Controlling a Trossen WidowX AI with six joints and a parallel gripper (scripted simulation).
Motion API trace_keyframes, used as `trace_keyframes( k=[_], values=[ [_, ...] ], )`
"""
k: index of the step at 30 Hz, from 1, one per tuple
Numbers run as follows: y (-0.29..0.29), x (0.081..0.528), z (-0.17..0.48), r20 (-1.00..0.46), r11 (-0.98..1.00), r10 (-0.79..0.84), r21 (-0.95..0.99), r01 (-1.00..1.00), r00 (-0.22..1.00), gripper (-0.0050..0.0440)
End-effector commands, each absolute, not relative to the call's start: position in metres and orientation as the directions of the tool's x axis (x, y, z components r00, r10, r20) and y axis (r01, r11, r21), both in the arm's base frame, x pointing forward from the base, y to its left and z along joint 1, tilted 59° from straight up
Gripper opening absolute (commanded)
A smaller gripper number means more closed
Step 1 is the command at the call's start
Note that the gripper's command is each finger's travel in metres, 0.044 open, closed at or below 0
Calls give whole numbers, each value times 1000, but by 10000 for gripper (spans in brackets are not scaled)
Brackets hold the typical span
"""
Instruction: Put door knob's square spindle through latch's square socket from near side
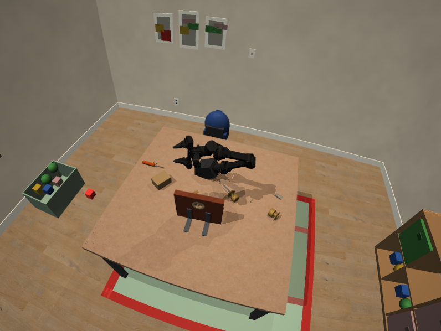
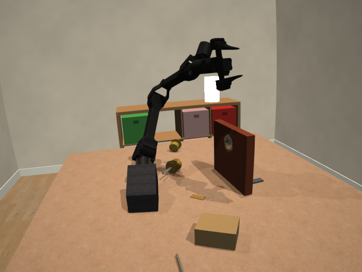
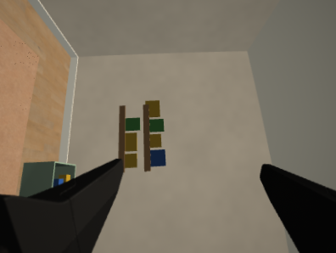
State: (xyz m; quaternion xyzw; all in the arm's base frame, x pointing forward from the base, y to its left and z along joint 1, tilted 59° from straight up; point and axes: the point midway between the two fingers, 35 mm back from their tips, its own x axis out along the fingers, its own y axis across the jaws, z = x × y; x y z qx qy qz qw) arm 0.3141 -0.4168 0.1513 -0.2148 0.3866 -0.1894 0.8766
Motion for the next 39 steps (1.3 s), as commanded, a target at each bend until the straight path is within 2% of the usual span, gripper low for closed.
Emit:
trace_keyframes(
  k=[1, 4, 6, 7, 10, 15, 20, 21, 23, 24, 27, 34, 39],
  values=[
    [-386, 307, 117, -691, 947, -318, -269, 177, 650, 440],
    [-356, 300, 96, -739, 977, -170, -40, 209, 652, 440],
    [-356, 300, 96, -739, 977, -170, -40, 209, 652, 440],
    [-338, 294, 86, -770, 969, -70, 99, 227, 634, 440],
    [-304, 288, 74, -757, 899, 71, 331, 287, 650, 440],
    [-258, 276, 68, -706, 676, 286, 628, 385, 648, 440],
    [-218, 266, 73, -602, 353, 454, 798, 488, 657, 440],
    [-211, 264, 75, -577, 280, 481, 815, 508, 660, 440],
    [-211, 264, 75, -577, 280, 481, 815, 508, 660, 440],
    [-198, 259, 80, -521, 118, 544, 823, 555, 657, 440],
    [-180, 257, 92, -433, -102, 584, 800, 591, 687, 440],
    [-156, 251, 117, -235, -551, 635, 531, 644, 736, 440],
    [-156, 251, 118, -221, -577, 634, 503, 644, 741, 440]
  ],
)
